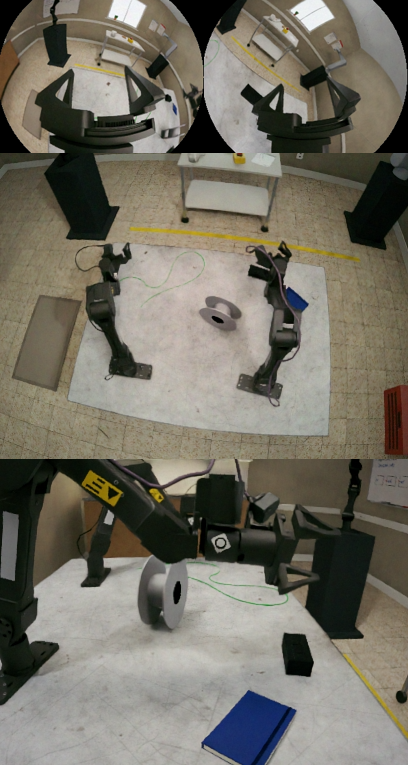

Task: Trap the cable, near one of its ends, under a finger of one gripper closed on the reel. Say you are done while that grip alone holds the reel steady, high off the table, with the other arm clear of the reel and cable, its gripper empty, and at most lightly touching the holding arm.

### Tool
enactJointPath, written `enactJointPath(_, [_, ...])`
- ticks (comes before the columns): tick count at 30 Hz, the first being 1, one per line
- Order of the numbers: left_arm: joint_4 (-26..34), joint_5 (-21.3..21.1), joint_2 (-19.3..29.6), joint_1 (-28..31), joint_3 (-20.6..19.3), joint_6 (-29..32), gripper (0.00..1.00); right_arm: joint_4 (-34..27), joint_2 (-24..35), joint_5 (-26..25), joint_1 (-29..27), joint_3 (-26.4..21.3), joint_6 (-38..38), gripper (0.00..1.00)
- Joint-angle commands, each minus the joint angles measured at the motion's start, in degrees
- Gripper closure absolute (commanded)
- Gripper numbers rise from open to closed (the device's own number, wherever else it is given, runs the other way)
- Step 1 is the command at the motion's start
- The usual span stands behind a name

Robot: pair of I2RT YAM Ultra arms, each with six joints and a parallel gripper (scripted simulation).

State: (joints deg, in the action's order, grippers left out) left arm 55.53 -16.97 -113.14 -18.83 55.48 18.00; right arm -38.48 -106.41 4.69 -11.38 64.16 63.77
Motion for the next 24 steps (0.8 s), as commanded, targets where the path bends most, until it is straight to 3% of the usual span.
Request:
enactJointPath(1, [0.0, 0.0, 0.7, 0.0, 0.5, -0.1, 0.0, -0.4, 0.9, 0.0, 0.0, 0.8, -0.5, 0.0])
enactJointPath(17, [0.0, 0.0, 0.7, 0.0, 0.5, -0.1, 0.0, -0.4, 0.9, 0.0, 0.0, 0.8, -0.5, 0.0])
enactJointPath(18, [-0.8, 0.0, -1.3, 0.0, -1.7, 0.0, 0.0, 0.9, -1.3, 0.0, 0.0, -1.9, 0.1, 0.0])
enactJointPath(24, [-0.7, 0.0, -0.6, 0.0, -0.2, 0.0, 0.0, -0.6, 0.3, 0.0, 0.0, -0.4, -0.2, 0.0])
